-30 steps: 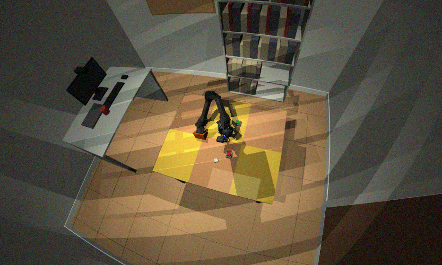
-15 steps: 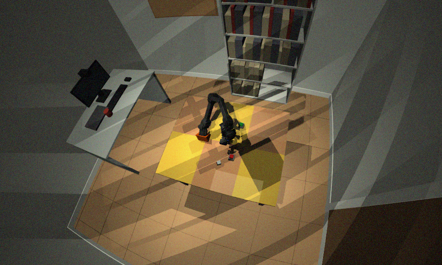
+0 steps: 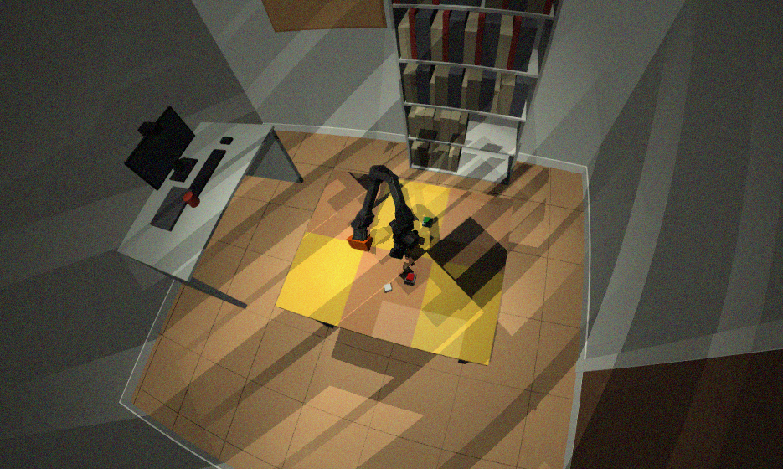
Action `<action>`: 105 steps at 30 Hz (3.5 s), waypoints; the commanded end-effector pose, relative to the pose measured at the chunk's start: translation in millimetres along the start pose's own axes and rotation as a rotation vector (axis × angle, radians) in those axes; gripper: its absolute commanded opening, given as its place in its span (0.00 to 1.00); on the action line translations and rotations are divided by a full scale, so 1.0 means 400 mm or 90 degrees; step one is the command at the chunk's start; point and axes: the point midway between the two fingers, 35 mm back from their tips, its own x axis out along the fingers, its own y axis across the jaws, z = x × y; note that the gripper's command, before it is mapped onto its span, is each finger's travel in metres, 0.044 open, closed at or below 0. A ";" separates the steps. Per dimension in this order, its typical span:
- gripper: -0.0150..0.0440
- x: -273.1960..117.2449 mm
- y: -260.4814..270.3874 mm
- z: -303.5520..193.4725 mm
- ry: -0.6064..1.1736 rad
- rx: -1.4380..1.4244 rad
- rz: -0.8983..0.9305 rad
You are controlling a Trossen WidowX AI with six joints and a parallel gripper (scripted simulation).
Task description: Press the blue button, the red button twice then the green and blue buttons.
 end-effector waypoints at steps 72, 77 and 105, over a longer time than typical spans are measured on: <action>0.29 -0.055 -0.353 0.194 -0.001 0.001 -0.002; 0.29 -0.035 -0.353 0.195 -0.001 0.001 -0.002; 0.29 0.023 -0.352 0.194 -0.001 0.001 -0.001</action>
